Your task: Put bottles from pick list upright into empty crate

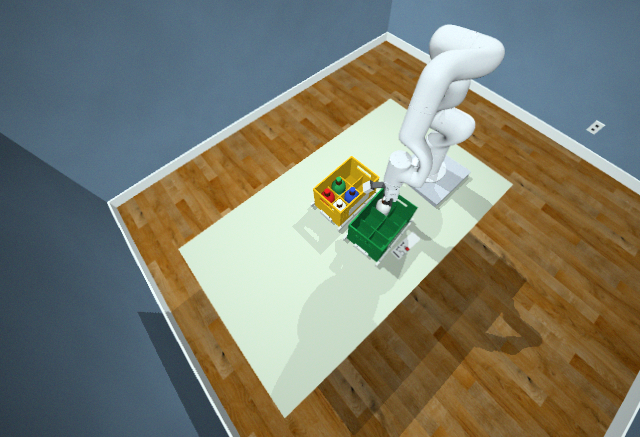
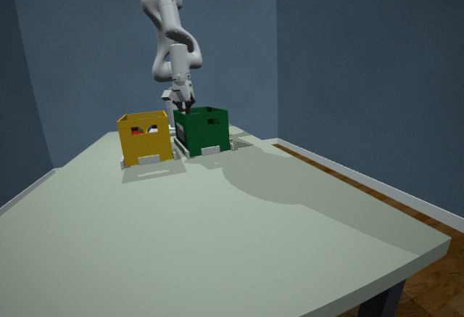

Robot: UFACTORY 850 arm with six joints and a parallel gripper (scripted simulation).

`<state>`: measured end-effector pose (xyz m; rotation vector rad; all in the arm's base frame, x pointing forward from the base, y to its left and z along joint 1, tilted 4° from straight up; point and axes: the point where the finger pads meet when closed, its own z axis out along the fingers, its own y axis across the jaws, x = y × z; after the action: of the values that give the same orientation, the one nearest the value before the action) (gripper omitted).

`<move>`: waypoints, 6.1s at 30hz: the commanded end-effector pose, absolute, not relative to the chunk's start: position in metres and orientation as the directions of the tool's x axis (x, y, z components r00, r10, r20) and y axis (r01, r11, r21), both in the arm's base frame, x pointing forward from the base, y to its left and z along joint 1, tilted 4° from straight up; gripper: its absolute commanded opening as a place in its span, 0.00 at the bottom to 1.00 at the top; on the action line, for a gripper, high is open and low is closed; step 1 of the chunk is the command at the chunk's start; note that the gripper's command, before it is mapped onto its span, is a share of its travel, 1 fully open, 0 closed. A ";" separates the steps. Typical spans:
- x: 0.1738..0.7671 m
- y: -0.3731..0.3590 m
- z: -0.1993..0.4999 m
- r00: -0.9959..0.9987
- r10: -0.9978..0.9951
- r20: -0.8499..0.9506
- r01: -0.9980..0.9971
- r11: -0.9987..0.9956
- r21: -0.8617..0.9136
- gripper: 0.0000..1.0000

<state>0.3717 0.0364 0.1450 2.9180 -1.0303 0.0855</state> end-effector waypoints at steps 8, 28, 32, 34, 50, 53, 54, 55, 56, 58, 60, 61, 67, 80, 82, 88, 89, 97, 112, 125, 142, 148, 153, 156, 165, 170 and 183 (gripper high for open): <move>0.372 0.036 0.142 0.777 -0.626 0.067 -0.628 -0.778 0.025 0.00; 0.372 0.036 0.139 0.777 -0.626 0.067 -0.628 -0.778 0.025 0.65; 0.372 0.036 0.139 0.777 -0.626 0.067 -0.628 -0.778 0.025 0.65; 0.372 0.036 0.139 0.777 -0.626 0.067 -0.628 -0.778 0.025 0.65; 0.371 0.037 0.149 0.777 -0.626 0.067 -0.628 -0.778 0.025 0.65; 0.371 0.037 0.154 0.777 -0.626 0.067 -0.628 -0.778 0.025 0.65; 0.371 0.037 0.154 0.777 -0.626 0.067 -0.628 -0.778 0.025 0.65; 0.371 0.037 0.157 0.777 -0.626 0.067 -0.628 -0.778 0.025 0.65; 0.371 0.037 0.160 0.777 -0.626 0.067 -0.628 -0.778 0.025 0.65; 0.371 0.038 0.165 0.777 -0.626 0.067 -0.628 -0.778 0.025 0.65; 0.371 0.038 0.170 0.777 -0.626 0.067 -0.628 -0.778 0.025 0.65; 0.370 0.038 0.173 0.777 -0.626 0.067 -0.628 -0.778 0.025 0.65; 0.370 0.039 0.189 0.777 -0.626 0.067 -0.628 -0.778 0.025 0.65; 0.369 0.041 0.218 0.777 -0.626 0.067 -0.628 -0.778 0.025 0.65; 0.369 0.041 0.223 0.777 -0.626 0.067 -0.628 -0.778 0.025 0.65; 0.377 0.034 0.224 0.777 -0.626 0.067 -0.628 -0.778 0.025 0.65; 0.380 0.030 0.225 0.777 -0.626 0.067 -0.628 -0.778 0.025 0.65; 0.407 0.000 0.227 0.777 -0.626 0.067 -0.628 -0.778 0.025 0.65; 0.449 -0.049 0.232 0.777 -0.626 0.068 -0.628 -0.778 0.025 0.65; 0.485 -0.091 0.236 0.777 -0.626 0.068 -0.628 -0.778 0.025 0.65; 0.534 -0.147 0.241 0.777 -0.626 0.068 -0.628 -0.778 0.025 0.65; 0.554 -0.170 0.243 0.777 -0.626 0.068 -0.628 -0.778 0.025 0.65; 0.557 -0.174 0.244 0.777 -0.626 0.068 -0.628 -0.778 0.025 0.65; 0.557 -0.174 0.244 0.777 -0.626 0.068 -0.628 -0.778 0.025 0.65; 0.558 -0.175 0.237 0.777 -0.626 0.068 -0.628 -0.778 0.025 0.65; 0.558 -0.175 0.231 0.777 -0.626 0.068 -0.628 -0.778 0.025 0.65; 0.558 -0.176 0.216 0.777 -0.626 0.068 -0.628 -0.778 0.025 0.65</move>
<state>0.5574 -0.1756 0.2175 2.9174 -1.0300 0.0828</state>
